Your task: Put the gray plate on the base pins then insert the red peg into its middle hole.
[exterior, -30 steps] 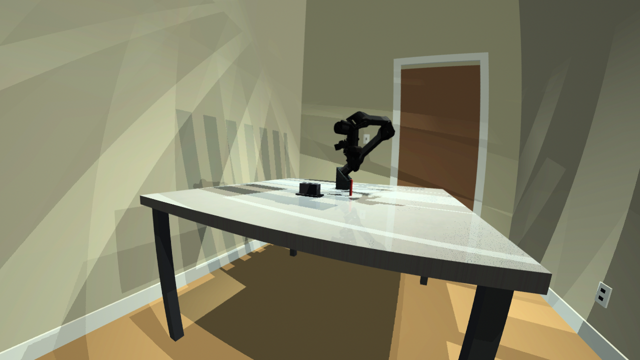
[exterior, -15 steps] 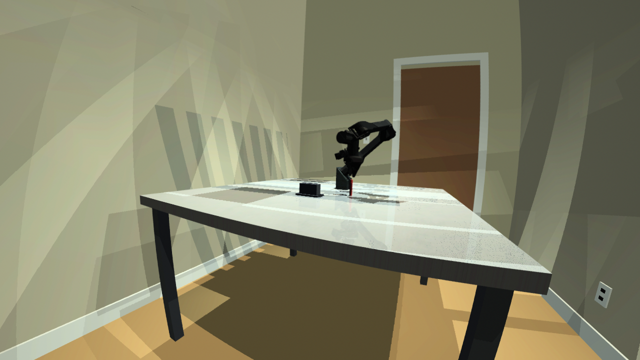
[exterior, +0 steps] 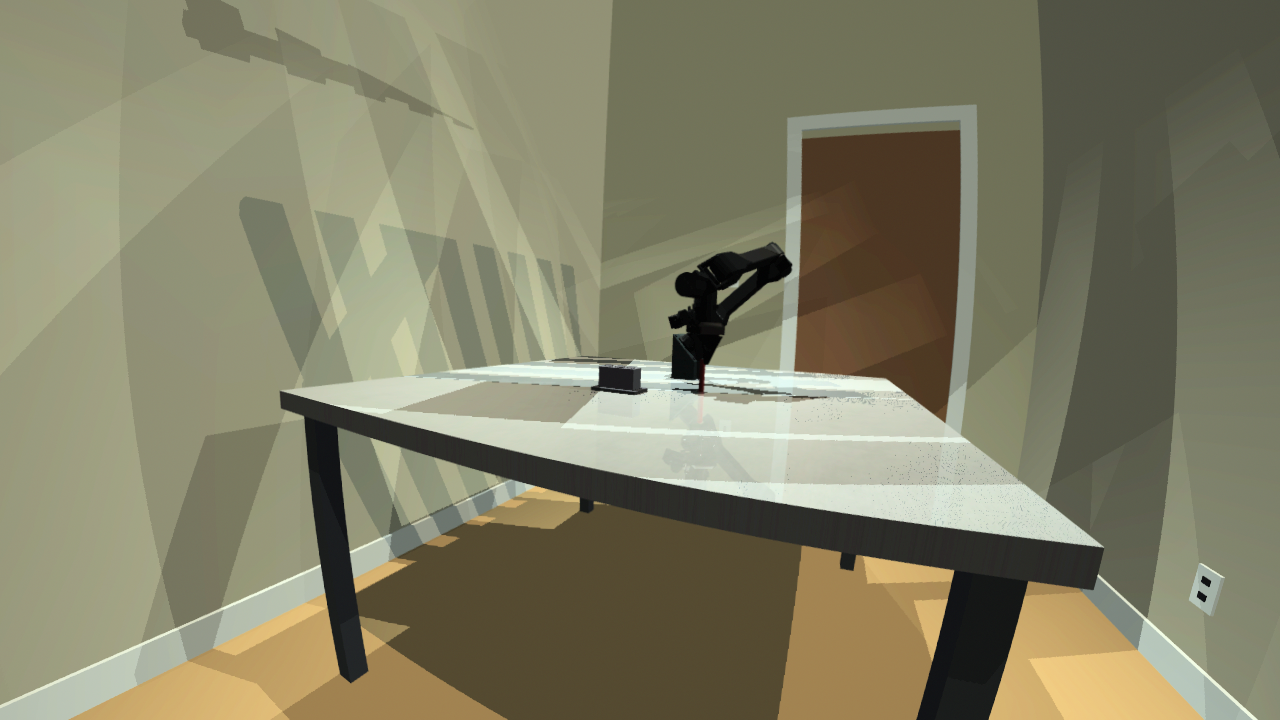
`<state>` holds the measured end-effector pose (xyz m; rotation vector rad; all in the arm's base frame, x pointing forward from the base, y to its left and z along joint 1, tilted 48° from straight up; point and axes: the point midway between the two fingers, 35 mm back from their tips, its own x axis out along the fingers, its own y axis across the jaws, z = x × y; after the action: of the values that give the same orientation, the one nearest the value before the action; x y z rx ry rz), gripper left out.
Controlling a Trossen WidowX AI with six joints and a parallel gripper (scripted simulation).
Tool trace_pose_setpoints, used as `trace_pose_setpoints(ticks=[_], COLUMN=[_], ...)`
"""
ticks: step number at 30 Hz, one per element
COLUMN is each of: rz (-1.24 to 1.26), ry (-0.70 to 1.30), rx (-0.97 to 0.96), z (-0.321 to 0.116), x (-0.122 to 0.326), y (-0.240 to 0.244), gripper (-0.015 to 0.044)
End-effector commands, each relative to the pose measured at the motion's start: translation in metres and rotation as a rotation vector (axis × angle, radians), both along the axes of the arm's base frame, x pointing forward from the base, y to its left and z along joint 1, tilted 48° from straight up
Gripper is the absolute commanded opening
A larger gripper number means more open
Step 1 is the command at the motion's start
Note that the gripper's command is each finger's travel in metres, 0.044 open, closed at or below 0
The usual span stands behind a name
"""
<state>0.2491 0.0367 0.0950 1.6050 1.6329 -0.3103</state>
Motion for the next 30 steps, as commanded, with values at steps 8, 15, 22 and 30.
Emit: trace_pose_setpoints(ticks=[8, 15, 22, 30], rz=[-0.002, -0.001, -0.001, -0.001], ry=[0.001, 0.001, 0.001, 0.001], rx=[0.006, 0.008, 0.009, 0.009], z=[-0.012, -0.02, -0.021, -0.021], x=[0.001, 0.002, 0.002, 0.002], y=[0.014, 0.023, 0.025, 0.025], gripper=[0.044, 0.044, 0.0335, 0.0125])
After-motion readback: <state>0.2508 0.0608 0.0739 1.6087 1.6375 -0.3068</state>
